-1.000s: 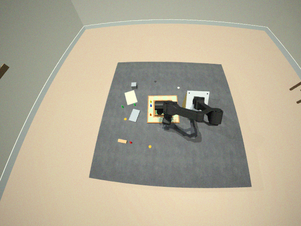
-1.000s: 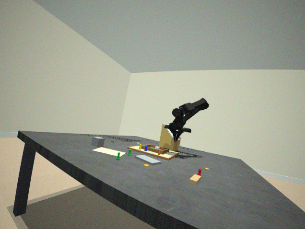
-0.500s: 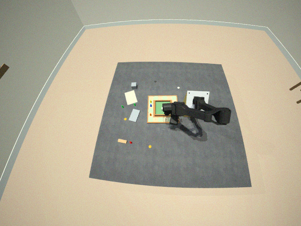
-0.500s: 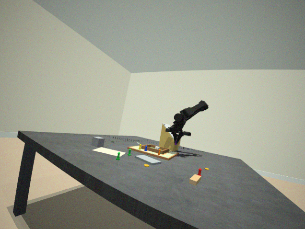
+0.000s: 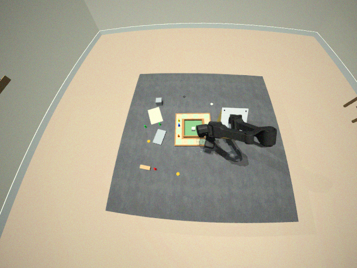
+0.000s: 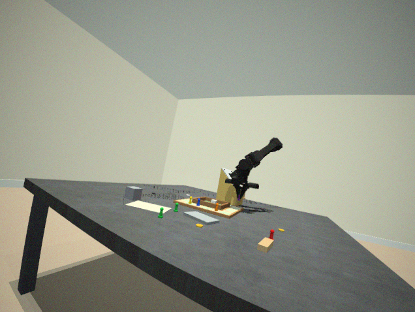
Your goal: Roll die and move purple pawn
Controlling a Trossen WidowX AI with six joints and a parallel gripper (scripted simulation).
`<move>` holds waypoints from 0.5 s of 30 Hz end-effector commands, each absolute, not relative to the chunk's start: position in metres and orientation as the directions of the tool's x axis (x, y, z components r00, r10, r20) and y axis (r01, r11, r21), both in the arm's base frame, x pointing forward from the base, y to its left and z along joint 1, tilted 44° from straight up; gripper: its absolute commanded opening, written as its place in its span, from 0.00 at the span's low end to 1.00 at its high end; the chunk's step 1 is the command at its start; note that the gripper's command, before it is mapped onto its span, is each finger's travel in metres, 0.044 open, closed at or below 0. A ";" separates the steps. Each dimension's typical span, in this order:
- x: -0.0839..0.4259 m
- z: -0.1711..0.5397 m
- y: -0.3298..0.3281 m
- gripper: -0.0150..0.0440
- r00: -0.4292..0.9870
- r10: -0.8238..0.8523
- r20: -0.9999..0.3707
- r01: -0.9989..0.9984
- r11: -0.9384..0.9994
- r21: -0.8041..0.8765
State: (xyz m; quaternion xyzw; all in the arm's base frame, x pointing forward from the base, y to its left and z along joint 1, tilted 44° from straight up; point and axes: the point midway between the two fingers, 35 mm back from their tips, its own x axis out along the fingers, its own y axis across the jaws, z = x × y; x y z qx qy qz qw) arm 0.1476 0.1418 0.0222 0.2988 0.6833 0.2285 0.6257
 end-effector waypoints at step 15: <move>0.143 -0.001 0.162 0.25 -0.047 0.692 -0.720 0.133 0.719 0.682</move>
